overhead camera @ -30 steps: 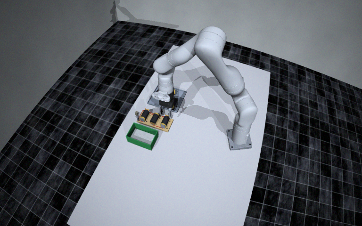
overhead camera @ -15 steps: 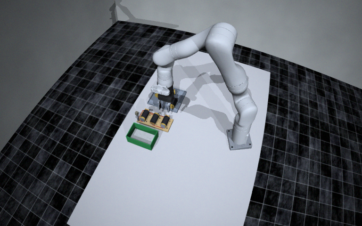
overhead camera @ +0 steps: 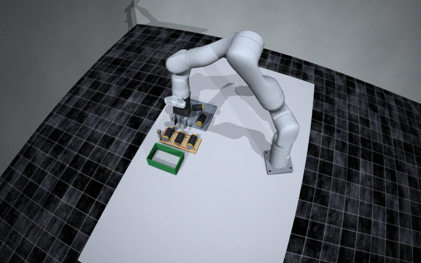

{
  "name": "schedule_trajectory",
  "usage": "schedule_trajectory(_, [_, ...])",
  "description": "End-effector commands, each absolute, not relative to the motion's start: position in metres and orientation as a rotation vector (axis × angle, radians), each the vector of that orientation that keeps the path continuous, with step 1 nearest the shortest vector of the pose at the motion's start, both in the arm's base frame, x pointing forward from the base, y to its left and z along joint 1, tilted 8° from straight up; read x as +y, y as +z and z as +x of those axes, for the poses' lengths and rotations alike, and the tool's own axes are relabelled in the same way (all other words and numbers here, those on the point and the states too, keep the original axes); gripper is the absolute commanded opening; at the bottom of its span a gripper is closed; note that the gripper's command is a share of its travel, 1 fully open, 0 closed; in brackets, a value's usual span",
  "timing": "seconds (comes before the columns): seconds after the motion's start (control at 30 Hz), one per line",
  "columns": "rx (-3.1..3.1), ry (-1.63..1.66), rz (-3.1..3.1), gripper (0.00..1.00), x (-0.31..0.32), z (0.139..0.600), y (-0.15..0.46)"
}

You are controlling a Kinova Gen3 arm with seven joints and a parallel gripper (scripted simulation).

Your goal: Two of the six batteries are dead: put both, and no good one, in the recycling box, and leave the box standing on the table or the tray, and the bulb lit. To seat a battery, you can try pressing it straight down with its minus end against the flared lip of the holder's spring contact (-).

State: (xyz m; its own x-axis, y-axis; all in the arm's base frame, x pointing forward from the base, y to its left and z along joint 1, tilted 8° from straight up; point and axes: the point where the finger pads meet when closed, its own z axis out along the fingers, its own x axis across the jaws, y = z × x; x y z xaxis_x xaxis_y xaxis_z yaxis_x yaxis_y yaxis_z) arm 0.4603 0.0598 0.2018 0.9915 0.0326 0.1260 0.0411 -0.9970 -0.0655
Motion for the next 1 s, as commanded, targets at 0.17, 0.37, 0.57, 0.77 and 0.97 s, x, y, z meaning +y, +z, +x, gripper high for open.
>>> schedule_trajectory(0.17, [-0.044, -0.186, -3.082, 0.90, 0.0536, 0.4780, 0.1989])
schedule_trajectory(0.37, [-0.044, -0.186, -3.082, 0.90, 0.0536, 0.4780, 0.1989])
schedule_trajectory(0.57, [-0.052, -0.186, -3.082, 0.90, 0.0536, 0.4780, 0.1989])
schedule_trajectory(0.77, [-0.054, -0.186, -3.082, 0.90, 0.0536, 0.4780, 0.1989])
schedule_trajectory(0.97, [-0.054, -0.186, -3.082, 0.90, 0.0537, 0.4780, 0.1988])
